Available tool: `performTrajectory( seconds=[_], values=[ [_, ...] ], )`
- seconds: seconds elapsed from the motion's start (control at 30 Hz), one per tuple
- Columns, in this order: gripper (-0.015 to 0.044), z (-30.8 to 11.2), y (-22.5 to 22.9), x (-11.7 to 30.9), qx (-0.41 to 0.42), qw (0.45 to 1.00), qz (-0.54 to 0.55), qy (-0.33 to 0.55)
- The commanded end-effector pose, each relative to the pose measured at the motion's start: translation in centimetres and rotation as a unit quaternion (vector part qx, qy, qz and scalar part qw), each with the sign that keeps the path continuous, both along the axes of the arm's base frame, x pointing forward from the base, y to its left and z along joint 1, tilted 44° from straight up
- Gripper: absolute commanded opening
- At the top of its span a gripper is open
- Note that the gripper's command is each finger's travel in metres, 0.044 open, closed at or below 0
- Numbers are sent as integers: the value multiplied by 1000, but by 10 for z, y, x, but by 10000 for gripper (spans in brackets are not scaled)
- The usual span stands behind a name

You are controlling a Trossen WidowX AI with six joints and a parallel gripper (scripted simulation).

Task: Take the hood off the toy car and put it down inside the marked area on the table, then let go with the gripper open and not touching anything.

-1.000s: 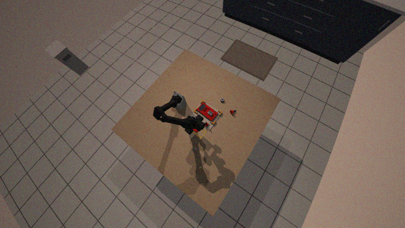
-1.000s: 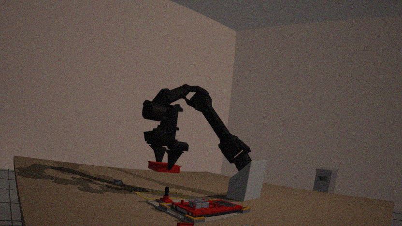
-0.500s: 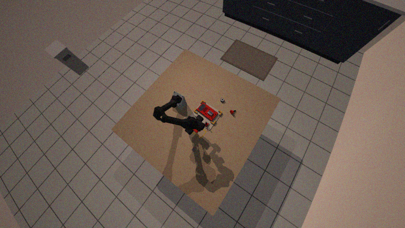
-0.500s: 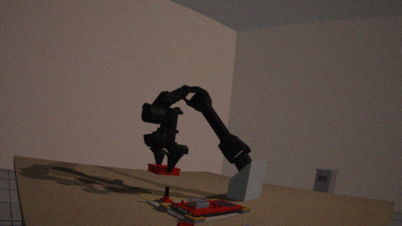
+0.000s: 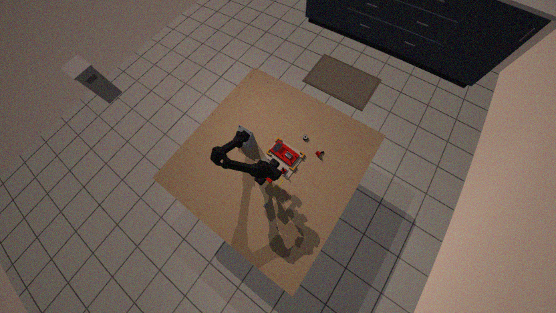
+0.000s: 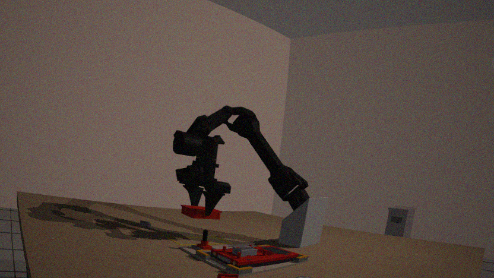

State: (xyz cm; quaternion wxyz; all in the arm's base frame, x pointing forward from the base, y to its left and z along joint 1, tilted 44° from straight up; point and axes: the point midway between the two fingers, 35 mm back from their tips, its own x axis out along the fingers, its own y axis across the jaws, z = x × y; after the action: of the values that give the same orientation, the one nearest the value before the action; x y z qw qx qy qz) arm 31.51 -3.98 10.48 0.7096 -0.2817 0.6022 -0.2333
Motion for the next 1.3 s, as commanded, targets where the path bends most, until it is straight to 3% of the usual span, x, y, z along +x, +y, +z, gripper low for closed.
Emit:
performTrajectory(
  seconds=[0.0, 1.27],
  values=[
    [0, -3, -2, -1, -1, 1000, 0, 3],
    [0, -22, -20, 4, -1, 1000, 0, 3]
  ],
)
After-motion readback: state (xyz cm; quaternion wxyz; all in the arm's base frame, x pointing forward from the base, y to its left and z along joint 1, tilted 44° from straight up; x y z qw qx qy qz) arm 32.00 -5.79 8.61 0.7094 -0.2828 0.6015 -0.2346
